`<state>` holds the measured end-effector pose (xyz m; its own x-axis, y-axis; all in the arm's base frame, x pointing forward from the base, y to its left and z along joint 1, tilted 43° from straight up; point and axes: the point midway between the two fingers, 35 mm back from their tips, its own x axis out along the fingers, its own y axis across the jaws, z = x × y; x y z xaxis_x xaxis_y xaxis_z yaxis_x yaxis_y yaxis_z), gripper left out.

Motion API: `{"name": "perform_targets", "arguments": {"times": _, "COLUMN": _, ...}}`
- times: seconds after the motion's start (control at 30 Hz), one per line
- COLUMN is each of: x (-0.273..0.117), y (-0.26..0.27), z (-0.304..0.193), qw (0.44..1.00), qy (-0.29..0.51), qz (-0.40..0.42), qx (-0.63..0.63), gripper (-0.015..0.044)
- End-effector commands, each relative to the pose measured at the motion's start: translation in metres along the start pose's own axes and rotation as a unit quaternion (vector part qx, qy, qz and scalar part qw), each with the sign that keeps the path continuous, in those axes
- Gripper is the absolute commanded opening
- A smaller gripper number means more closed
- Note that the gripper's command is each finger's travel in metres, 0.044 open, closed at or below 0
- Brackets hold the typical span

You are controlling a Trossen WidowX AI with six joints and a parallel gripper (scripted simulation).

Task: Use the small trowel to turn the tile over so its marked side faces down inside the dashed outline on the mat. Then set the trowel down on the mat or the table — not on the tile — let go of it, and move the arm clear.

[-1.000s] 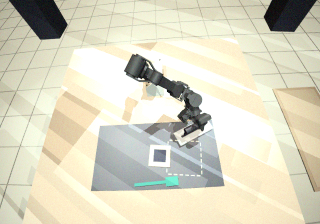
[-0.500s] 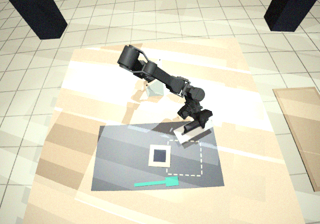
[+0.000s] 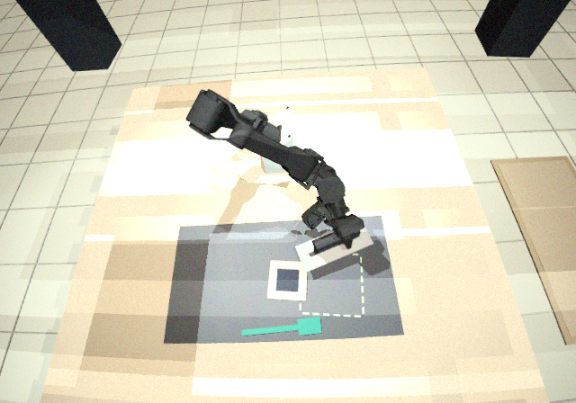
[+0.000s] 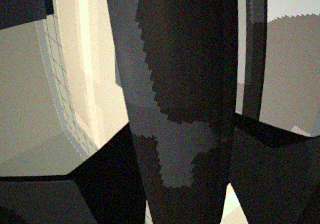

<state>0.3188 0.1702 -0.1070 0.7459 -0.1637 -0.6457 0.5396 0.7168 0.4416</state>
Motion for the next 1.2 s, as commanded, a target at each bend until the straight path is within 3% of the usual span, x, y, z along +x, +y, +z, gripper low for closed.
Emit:
{"name": "perform_targets", "arguments": {"times": 0.0, "x": 0.001, "y": 0.006, "z": 0.018, "qw": 1.000, "qy": -0.006, "qz": 0.003, "qx": 0.005, "gripper": 0.0000}}
{"name": "perform_targets", "arguments": {"times": 1.17, "x": -0.001, "y": -0.002, "z": 0.218, "qw": 0.989, "qy": -0.130, "qz": 0.007, "qx": 0.073, "gripper": 0.0000}}
